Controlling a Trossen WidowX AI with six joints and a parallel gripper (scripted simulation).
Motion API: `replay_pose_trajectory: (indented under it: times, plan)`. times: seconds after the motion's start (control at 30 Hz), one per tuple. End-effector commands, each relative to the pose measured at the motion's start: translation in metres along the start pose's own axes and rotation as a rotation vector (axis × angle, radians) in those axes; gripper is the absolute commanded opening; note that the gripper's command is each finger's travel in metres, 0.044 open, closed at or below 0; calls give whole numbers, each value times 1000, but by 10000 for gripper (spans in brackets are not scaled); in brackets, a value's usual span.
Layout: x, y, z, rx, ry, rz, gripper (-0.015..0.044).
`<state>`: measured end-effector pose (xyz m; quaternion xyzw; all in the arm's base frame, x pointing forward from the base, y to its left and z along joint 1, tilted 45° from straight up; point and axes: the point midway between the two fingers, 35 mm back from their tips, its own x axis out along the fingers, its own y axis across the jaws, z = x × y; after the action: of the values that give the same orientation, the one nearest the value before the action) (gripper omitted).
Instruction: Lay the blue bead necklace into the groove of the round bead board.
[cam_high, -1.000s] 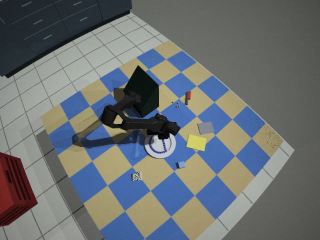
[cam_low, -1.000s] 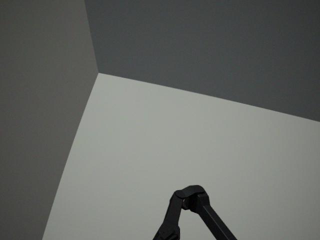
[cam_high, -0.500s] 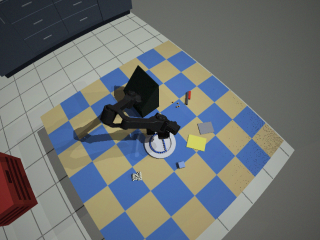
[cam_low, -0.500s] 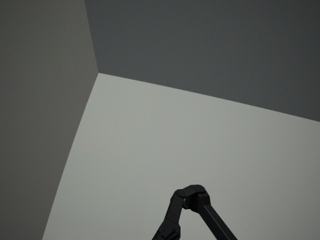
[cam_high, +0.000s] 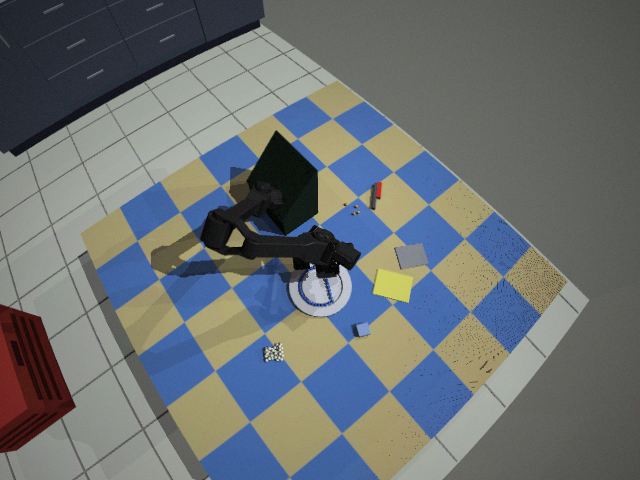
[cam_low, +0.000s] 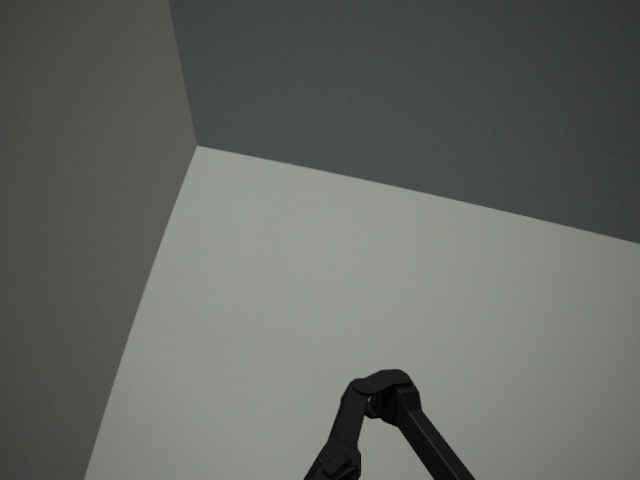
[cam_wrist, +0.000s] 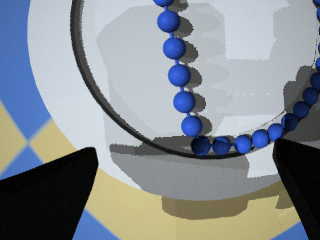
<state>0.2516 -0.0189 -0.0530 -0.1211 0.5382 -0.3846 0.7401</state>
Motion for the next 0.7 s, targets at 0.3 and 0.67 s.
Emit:
replay_pose_trajectory:
  times: [0.3, 0.67]
  plan:
    - [-23, -4, 1, -603, 1, 2, 256]
    - [-32, -6, 1, -878, 1, 2, 120]
